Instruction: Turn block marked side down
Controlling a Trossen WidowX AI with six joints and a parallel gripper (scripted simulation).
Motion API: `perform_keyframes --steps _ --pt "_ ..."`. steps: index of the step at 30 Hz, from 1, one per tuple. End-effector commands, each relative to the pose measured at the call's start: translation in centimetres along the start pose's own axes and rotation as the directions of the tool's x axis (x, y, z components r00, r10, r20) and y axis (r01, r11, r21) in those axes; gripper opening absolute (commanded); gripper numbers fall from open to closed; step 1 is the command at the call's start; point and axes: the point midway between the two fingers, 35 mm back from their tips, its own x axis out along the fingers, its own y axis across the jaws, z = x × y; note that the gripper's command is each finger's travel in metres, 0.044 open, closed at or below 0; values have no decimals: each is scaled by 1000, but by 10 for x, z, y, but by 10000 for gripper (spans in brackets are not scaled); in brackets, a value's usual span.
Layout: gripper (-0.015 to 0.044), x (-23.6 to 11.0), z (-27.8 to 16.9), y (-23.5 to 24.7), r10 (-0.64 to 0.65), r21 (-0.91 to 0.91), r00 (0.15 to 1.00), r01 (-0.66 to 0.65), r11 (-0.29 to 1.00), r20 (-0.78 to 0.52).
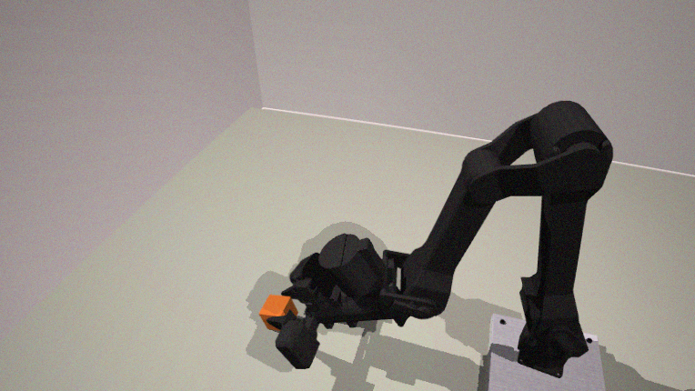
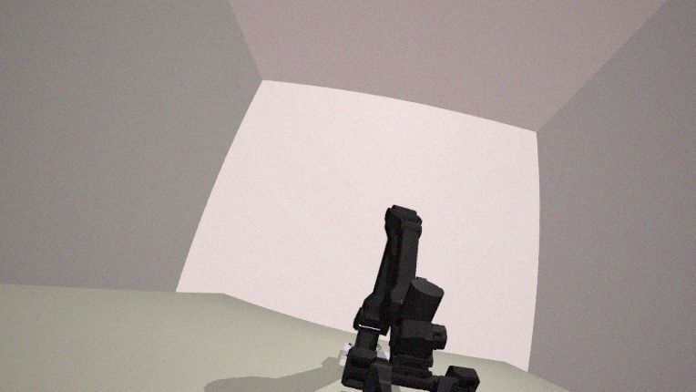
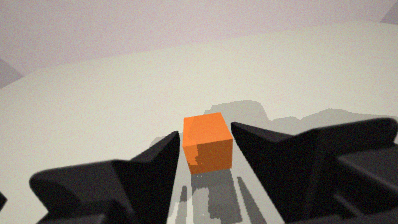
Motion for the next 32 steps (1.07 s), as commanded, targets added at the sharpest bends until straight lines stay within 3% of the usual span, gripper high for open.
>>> perform_keyframes --steps 1,4,32 --pt "367 0 0 -1 -5 -4 1000 5 1000 1" --pt "440 0 0 -1 -5 -4 1000 5 1000 1" --pt "440 0 0 -1 -5 -4 1000 5 1000 1"
